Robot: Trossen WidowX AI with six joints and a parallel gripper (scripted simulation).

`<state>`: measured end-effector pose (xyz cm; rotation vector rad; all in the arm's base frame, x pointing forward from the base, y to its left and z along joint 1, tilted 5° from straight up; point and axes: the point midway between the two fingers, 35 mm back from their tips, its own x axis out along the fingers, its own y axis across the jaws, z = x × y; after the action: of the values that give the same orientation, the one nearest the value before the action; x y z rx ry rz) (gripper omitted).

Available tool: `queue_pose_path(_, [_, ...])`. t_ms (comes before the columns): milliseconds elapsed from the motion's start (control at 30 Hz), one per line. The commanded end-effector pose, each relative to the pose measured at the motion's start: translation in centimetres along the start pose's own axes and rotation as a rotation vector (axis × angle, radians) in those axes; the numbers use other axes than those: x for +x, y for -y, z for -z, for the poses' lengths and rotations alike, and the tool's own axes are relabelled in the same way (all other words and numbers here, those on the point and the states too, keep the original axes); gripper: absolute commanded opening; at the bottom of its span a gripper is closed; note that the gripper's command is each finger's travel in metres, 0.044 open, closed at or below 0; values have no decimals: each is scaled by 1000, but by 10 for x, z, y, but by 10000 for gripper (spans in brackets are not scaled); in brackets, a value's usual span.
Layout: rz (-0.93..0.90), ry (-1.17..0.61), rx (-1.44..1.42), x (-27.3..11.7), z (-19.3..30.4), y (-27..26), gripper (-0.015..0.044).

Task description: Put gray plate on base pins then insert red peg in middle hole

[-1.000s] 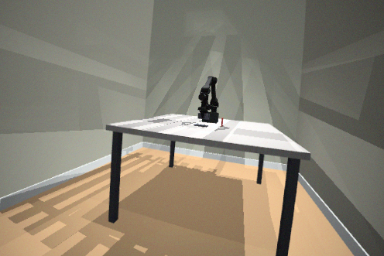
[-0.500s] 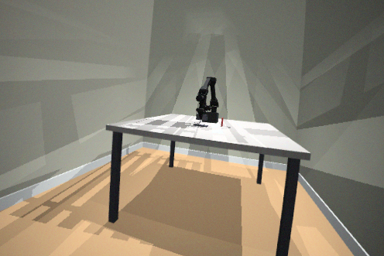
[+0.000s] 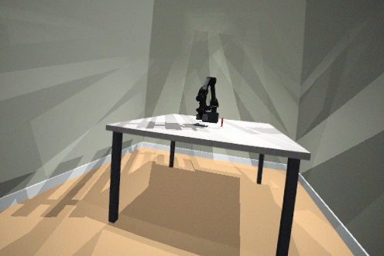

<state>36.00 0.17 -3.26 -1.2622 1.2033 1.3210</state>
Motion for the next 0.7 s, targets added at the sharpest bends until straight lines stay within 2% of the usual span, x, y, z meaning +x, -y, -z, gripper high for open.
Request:
queue_pose_path(0, [1, -2, -6, 0, 1, 0, 0])
queue_pose_path(667, [1, -2, -6, 25, 1, 0, 0])
